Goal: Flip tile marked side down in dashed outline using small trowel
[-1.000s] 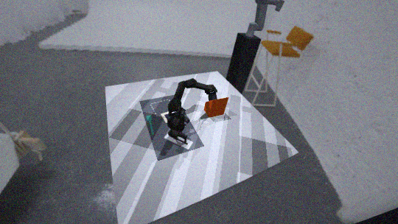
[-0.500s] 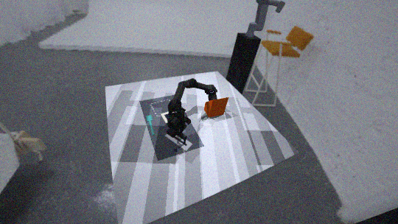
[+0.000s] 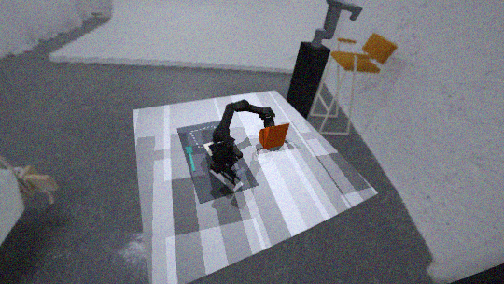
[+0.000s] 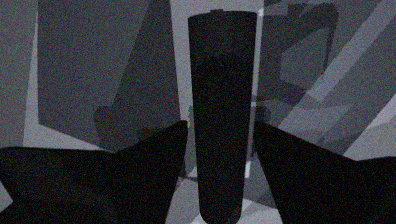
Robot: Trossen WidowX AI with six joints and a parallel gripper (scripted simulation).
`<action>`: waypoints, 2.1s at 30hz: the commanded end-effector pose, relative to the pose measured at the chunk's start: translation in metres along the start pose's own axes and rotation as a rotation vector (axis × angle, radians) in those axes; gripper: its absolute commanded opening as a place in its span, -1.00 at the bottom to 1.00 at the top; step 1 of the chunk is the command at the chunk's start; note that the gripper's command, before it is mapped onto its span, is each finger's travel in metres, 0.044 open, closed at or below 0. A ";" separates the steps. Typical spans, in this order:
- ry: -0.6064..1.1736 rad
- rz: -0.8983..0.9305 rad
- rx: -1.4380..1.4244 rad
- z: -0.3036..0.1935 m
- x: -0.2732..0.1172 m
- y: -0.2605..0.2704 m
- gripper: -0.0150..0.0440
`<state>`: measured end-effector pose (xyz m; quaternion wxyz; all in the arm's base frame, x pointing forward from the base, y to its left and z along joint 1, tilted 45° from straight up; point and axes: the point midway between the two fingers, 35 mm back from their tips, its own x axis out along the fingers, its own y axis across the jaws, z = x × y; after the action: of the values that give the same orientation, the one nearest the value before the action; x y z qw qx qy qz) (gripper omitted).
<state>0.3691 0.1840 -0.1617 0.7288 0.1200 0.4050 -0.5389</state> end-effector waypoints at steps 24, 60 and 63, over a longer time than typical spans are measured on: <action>-0.001 0.001 0.010 0.000 -0.045 -0.003 0.42; 0.004 0.212 -0.656 -0.019 -0.040 0.014 0.53; -0.007 0.238 -0.737 -0.021 -0.039 0.016 0.53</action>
<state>0.3697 0.2290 -0.1478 0.7796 -0.0694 0.5384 -0.3122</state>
